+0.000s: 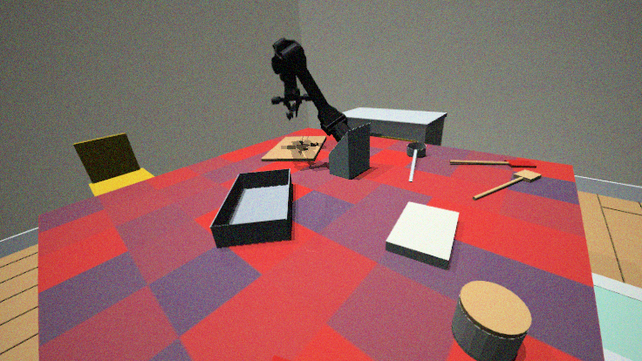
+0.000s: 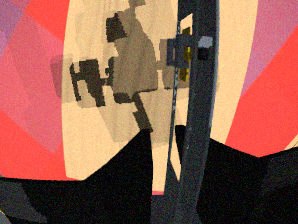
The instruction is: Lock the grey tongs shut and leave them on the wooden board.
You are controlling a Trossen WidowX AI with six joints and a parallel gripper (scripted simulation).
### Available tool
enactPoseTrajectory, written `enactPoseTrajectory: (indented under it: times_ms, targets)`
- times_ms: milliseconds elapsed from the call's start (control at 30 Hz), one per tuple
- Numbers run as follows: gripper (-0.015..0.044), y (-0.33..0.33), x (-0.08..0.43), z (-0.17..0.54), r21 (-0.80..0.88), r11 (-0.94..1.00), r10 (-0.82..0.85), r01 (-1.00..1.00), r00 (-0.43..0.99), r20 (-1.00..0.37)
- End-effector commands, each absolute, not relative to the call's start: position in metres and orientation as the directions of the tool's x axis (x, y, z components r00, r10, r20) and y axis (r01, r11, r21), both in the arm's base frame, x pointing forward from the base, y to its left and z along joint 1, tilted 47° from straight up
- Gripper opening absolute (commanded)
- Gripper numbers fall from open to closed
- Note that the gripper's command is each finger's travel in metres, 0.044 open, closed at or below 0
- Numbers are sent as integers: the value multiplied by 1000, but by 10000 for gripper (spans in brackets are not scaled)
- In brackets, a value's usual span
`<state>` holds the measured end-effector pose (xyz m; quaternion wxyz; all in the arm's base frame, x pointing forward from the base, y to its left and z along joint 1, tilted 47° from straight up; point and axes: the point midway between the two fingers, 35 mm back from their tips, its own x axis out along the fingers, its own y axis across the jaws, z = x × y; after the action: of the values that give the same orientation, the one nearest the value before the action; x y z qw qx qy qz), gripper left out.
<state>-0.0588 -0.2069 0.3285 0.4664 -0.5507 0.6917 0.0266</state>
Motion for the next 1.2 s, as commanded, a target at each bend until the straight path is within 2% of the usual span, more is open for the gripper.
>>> enactPoseTrajectory:
  times_ms: [0,1167]
  targets:
    - [-150,-205,-58,332,-496,398,-737,-772,54,-674]
    - [-150,-241,-63,303,-495,398,-735,-772,55,-676]
